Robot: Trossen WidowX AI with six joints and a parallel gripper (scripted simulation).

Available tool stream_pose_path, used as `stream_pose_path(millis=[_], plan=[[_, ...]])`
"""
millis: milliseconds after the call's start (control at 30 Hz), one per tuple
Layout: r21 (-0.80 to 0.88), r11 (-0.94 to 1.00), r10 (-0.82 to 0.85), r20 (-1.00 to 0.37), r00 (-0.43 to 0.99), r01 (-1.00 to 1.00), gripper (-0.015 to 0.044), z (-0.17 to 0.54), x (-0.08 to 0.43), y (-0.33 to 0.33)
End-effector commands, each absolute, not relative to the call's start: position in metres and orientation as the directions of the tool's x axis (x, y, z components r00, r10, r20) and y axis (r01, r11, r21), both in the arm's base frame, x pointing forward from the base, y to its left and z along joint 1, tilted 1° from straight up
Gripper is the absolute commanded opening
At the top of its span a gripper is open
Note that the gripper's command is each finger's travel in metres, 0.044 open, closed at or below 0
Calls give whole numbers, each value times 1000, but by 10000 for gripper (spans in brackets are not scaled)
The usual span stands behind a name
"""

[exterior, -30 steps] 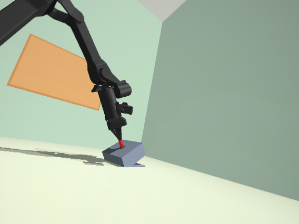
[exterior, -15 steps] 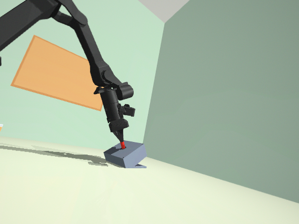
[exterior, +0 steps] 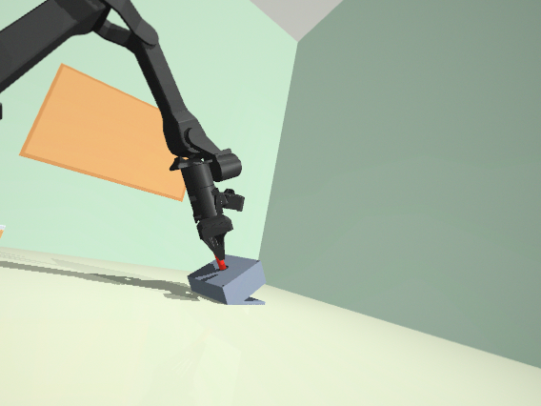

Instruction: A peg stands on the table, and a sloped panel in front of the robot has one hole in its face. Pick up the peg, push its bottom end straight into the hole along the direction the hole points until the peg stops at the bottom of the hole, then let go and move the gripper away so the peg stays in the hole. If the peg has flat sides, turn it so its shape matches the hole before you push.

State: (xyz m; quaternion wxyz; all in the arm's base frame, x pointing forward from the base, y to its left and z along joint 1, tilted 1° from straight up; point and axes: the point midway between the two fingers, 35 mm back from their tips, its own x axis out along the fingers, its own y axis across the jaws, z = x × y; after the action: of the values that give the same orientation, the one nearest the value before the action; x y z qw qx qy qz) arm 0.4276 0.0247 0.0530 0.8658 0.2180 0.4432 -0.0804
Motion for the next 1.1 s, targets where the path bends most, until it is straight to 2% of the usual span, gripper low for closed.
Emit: stream_pose_path(millis=[0, 133, 1067], plan=[[306, 892, 53, -803, 594, 333, 341, 53, 427, 25], [306, 892, 53, -802, 594, 333, 440, 56, 426, 24], [305, 892, 51, -802, 596, 334, 440, 89, 405, 22]])
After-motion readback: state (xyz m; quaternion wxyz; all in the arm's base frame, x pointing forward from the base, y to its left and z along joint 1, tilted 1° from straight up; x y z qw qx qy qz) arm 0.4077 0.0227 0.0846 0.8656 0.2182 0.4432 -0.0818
